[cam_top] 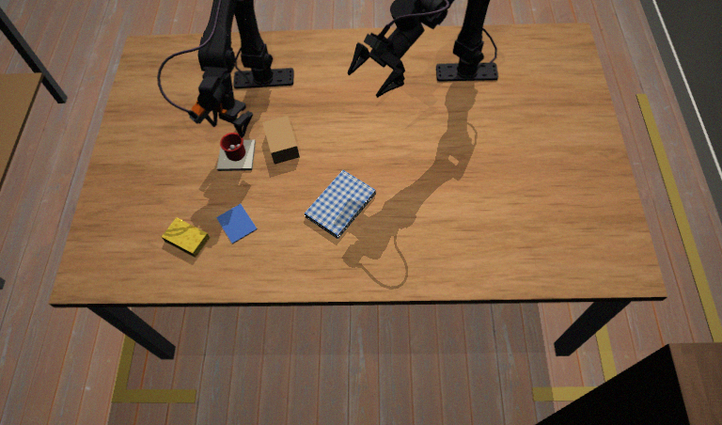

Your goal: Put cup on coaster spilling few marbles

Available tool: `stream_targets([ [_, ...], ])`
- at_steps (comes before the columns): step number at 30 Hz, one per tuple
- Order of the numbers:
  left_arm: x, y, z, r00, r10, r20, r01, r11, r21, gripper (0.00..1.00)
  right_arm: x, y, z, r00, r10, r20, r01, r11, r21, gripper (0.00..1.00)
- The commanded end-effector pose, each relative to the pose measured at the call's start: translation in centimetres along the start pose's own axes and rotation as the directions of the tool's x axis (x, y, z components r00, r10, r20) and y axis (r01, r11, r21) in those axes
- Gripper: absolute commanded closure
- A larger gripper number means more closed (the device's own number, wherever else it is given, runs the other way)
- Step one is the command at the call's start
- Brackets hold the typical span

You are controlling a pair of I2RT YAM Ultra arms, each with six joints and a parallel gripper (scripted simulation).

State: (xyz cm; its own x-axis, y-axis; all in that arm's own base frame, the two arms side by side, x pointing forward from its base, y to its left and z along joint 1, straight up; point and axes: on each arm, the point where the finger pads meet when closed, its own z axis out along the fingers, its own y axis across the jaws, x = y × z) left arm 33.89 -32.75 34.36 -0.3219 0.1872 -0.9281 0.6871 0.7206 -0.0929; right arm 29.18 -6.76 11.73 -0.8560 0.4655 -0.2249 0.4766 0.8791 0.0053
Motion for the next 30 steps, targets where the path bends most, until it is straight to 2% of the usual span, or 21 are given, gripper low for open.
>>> stream_targets([
  [1, -2.5, 3.9, -2.3, 0.993, 0.006, 0.118, 0.003, 0.997, -0.079, 0.00, -1.2, 0.4, -0.6, 0.974, -0.181, 0.139, 0.185, 0.982, -0.020, 0.00],
  [3, -2.5, 3.9, -2.3, 0.993, 0.006, 0.118, 0.003, 0.997, -0.079, 0.00, -1.2, 0.4, -0.6, 0.974, -0.181, 0.139, 0.185, 0.982, -0.020, 0.00],
  [6, -3.3, 8.4, -4.5, 0.984, 0.006, 0.179, 0.027, 0.983, -0.181, 0.00, -0.9, 0.7, -0.6, 0.936, -0.295, 0.191, 0.304, 0.953, -0.019, 0.00],
  [11, -3.7, 15.6, -9.5, 0.963, 0.026, 0.269, 0.075, 0.931, -0.358, 0.00, -0.3, 0.5, -0.4, 0.862, -0.437, 0.257, 0.451, 0.893, 0.006, 0.00],
  [17, -3.0, 22.4, -16.6, 0.935, 0.078, 0.346, 0.137, 0.821, -0.554, 0.00, 0.7, 0.2, -0.1, 0.796, -0.528, 0.297, 0.545, 0.838, 0.028, 0.00],
  [18, -2.9, 23.0, -17.5, 0.932, 0.085, 0.352, 0.144, 0.805, -0.575, 0.00, 0.8, 0.1, -0.1, 0.795, -0.530, 0.297, 0.547, 0.837, 0.029, 0.00],
  [20, -2.9, 23.0, -17.5, 0.932, 0.085, 0.352, 0.144, 0.805, -0.575, 0.00, 0.8, 0.1, -0.1, 0.795, -0.530, 0.297, 0.547, 0.837, 0.029, 0.00],
  [25, -2.0, 25.3, -20.9, 0.922, 0.112, 0.370, 0.172, 0.738, -0.652, 0.00, 1.2, -0.3, 0.0, 0.806, -0.520, 0.282, 0.534, 0.845, 0.031, 0.00],
  [30, -1.2, 26.0, -21.9, 0.925, 0.104, 0.364, 0.185, 0.716, -0.673, 0.00, 1.0, -0.2, -0.1, 0.805, -0.519, 0.287, 0.533, 0.845, 0.033, 0.00],
])
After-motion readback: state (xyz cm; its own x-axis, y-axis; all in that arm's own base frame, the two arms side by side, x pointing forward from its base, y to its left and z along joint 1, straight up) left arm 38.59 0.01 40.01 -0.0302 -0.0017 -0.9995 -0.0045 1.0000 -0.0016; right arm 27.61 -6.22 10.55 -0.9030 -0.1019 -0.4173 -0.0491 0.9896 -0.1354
